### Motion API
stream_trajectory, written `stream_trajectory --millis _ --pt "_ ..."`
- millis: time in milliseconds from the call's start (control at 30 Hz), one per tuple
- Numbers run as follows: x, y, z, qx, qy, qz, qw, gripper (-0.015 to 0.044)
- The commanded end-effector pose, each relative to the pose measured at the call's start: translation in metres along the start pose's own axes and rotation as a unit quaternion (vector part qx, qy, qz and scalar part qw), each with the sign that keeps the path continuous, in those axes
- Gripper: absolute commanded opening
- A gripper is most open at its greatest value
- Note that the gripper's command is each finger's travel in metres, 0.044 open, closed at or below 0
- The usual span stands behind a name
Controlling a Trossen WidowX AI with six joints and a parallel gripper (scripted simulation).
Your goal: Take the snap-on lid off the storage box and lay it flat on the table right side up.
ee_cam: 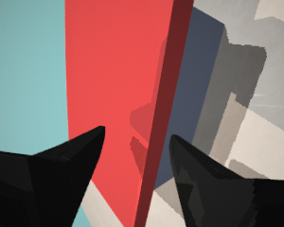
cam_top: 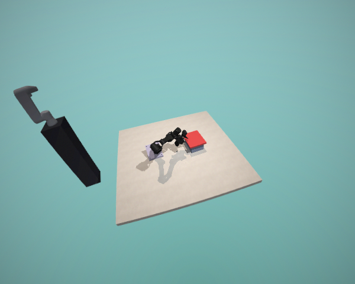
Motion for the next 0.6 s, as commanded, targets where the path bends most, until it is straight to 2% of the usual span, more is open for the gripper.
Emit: stream_trajectory --millis 0,267,567 --pt "-0.0045 0.0008 -0.0081 0.001 0.005 0.006 1.000 0.0235" --pt "-0.0053 -0.0007 -0.0164 0.000 0.002 0.007 1.000 0.0235" --pt "-0.0053 -0.0007 -0.0164 0.000 0.002 0.007 1.000 0.0175"
Point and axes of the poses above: the point midway between the two fingers, 35 mm back from their tips, its own z axis back along the fingers, its own x axis across the jaws, y = z × x, the point moved 1 cm from there along z, back along the fingers, and after that the axes turned 7 degrees about -z, right-handed, at the moved point
